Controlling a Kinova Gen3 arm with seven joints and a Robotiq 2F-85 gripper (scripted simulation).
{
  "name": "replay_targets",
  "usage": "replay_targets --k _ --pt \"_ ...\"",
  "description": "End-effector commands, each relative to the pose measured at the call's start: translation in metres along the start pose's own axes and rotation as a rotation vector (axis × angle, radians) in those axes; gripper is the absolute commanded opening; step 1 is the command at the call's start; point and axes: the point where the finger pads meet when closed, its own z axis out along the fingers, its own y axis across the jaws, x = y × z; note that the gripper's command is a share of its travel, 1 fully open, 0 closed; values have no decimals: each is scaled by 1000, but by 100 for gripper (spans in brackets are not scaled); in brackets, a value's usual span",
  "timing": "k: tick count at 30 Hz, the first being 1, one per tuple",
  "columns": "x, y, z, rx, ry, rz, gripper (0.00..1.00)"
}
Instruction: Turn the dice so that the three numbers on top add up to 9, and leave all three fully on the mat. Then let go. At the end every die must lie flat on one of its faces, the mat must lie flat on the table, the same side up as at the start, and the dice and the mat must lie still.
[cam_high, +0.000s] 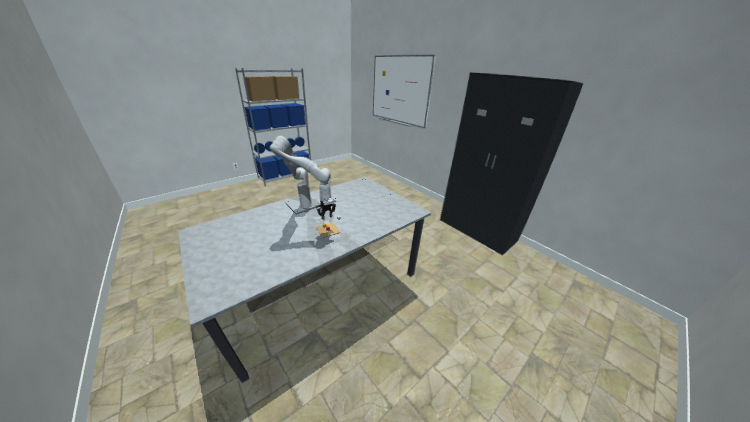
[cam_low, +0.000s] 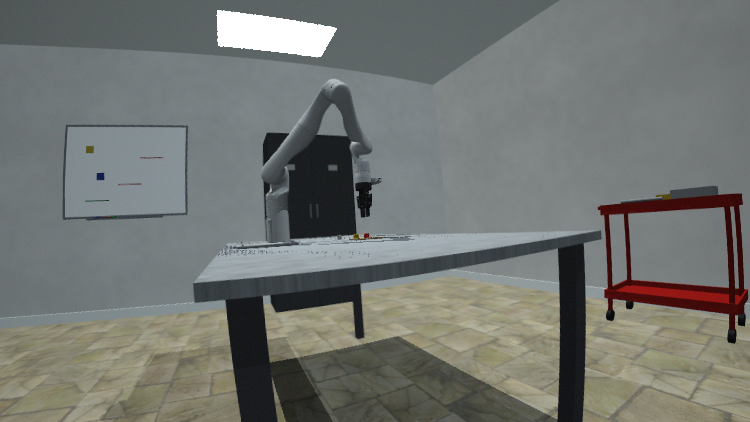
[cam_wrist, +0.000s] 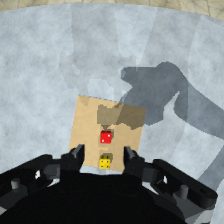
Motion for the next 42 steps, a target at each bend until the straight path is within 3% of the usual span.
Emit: replay_targets --k 1,23,36,42 --pt "1 0 -1 -1 2 1 100" --pt "-2 -7 0 -1 3 8 100" --pt "-46 -92 9 -1 5 102 100" --pt "-66 -117 12 0 4 135 100"
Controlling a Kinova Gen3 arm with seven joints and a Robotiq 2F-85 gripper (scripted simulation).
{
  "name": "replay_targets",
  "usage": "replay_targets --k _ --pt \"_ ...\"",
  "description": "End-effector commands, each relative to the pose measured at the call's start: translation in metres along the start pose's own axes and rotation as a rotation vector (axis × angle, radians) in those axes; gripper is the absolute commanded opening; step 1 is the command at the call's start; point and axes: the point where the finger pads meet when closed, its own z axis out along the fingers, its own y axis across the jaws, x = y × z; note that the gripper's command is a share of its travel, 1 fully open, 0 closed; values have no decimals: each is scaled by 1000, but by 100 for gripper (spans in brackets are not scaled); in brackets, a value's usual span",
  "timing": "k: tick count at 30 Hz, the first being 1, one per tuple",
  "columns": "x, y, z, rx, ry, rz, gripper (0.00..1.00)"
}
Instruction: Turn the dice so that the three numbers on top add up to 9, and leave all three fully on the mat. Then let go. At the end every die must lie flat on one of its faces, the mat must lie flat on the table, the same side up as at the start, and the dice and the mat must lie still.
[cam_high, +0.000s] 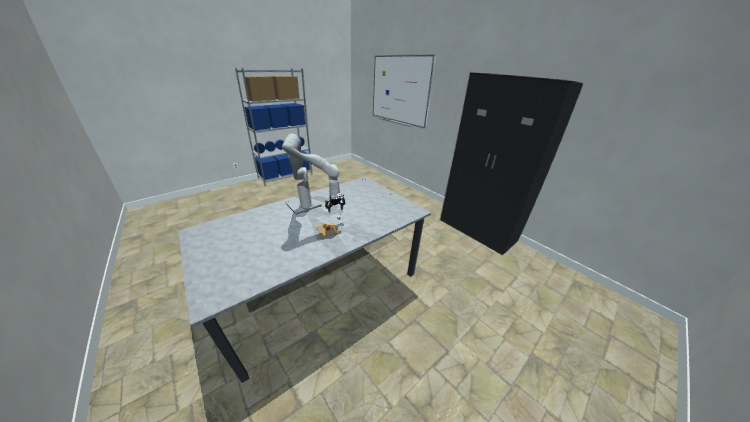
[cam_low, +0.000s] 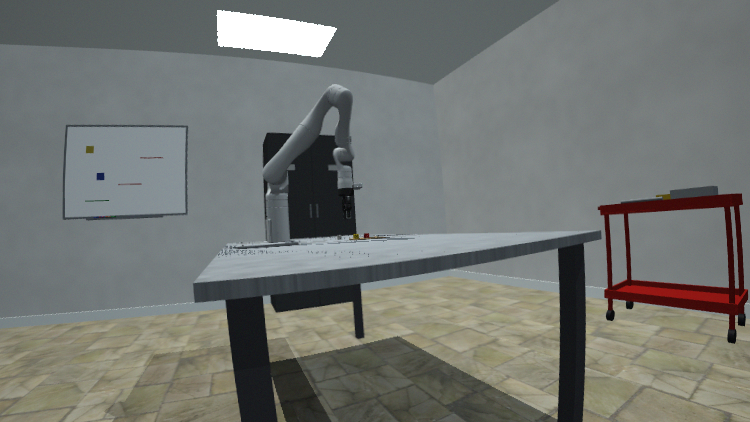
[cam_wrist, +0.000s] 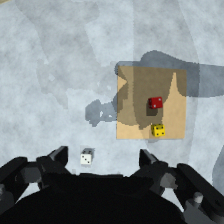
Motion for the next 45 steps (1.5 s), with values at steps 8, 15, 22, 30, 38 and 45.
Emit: replay_targets --k 8,15,22,30,38,45 --pt "-39 -34 4 -6 1 -1 100" --pt "-40 -34 4 -6 1 0 35" --pt "-40 -34 4 -6 1 0 35" --pt "-40 -34 4 -6 1 0 35" --pt "-40 -34 4 -6 1 0 35" --pt "-40 -34 4 -6 1 0 35"
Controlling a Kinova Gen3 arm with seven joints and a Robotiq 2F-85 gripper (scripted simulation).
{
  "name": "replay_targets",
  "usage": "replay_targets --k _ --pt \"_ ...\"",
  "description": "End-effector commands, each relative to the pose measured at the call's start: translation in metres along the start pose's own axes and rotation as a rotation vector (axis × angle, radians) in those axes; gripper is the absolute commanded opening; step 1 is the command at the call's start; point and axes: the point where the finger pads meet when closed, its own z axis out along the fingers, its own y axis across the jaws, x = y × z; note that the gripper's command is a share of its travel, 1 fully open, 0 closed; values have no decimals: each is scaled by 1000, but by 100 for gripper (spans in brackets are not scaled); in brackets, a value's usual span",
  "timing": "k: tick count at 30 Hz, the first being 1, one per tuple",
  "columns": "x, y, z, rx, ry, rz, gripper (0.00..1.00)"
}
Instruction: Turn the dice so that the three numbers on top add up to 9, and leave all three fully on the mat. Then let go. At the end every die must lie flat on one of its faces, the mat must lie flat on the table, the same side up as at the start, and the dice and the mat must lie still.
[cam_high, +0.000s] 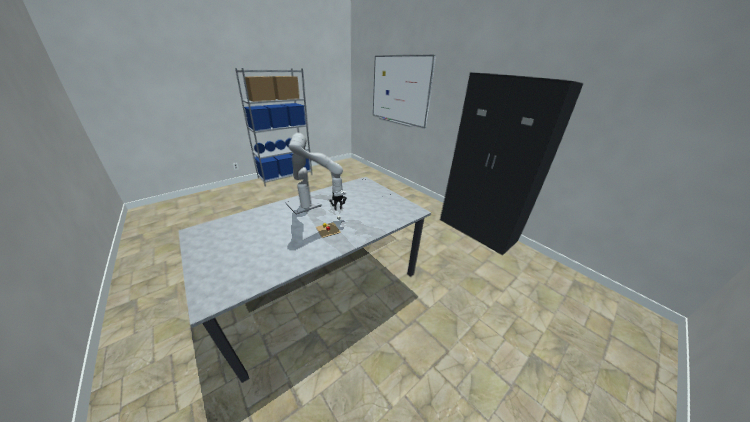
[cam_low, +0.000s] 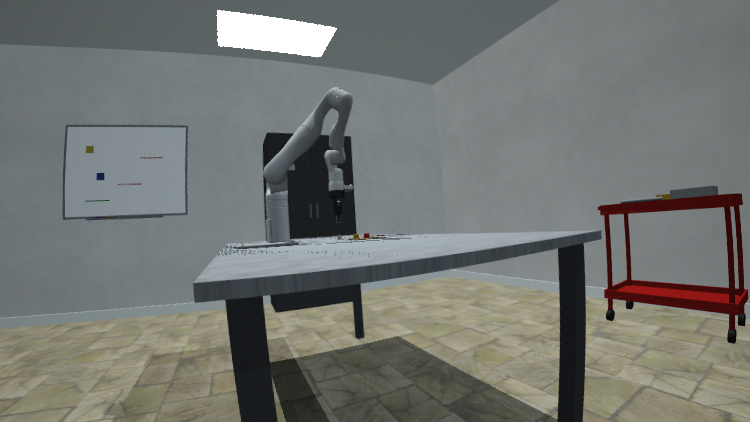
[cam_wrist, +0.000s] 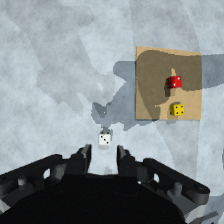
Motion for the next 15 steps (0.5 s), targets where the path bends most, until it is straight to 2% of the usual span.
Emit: replay_targets --k 1,15 --pt "0 0 0 0 1 0 35" --pt "0 0 4 0 1 0 35"
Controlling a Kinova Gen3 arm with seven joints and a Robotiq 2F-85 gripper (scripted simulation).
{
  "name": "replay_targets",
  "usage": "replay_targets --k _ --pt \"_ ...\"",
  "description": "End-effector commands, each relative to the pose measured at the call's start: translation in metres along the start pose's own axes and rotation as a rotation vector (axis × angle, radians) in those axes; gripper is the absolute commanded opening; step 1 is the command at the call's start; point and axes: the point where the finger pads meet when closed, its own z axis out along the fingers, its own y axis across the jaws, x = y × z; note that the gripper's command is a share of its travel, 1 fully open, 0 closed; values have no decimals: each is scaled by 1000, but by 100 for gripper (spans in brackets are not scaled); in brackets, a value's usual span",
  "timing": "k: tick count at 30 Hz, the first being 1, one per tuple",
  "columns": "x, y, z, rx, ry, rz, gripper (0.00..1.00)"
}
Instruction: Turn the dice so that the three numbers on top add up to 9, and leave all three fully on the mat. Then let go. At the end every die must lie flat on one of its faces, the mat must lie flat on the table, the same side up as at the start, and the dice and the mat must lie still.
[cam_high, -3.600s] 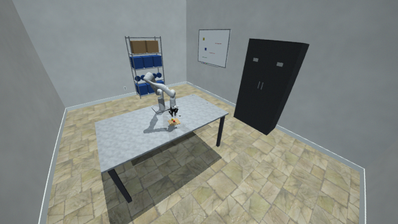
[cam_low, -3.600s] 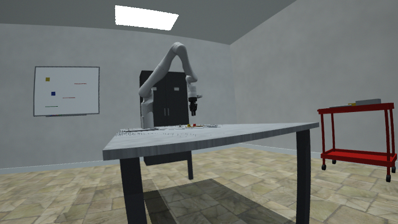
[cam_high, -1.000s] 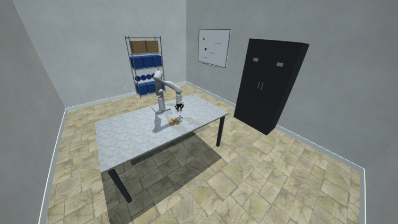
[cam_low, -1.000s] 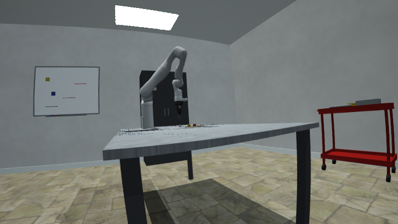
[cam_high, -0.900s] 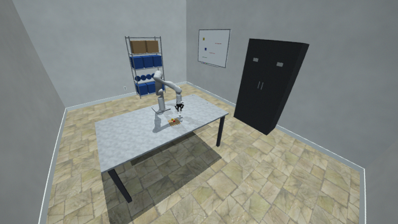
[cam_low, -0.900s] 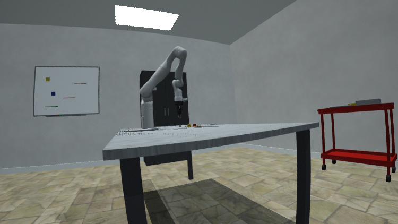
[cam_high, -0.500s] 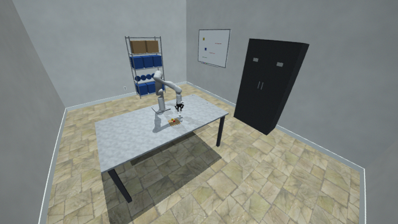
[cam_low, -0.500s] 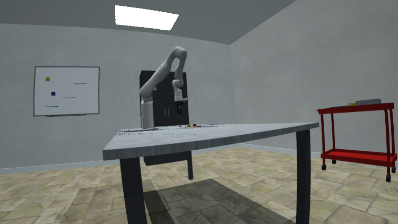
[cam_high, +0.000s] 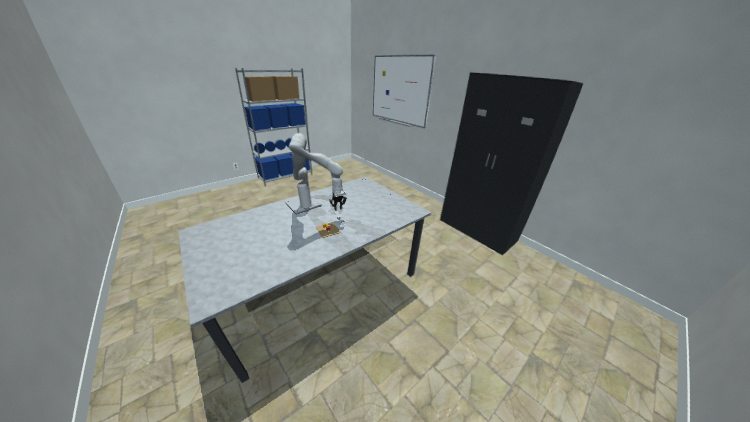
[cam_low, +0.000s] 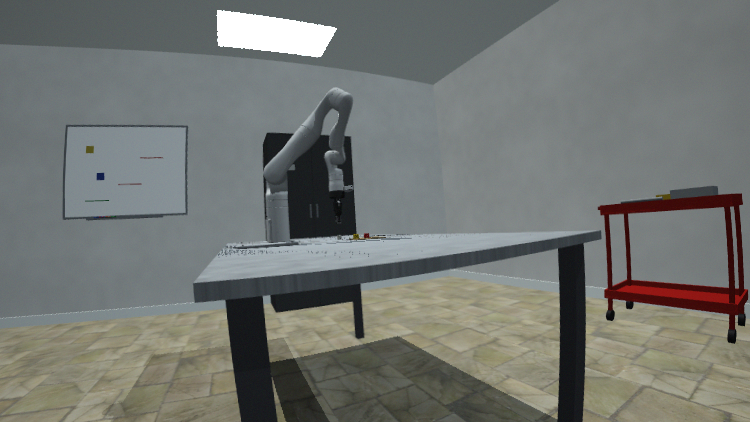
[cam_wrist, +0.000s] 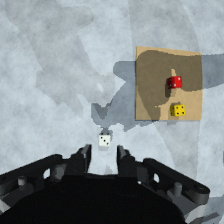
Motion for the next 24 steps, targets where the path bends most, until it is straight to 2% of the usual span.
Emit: replay_targets --k 1,24 --pt "-1 0 2 0 -1 -2 35" --pt "-1 -1 29 0 -1 -2 35"
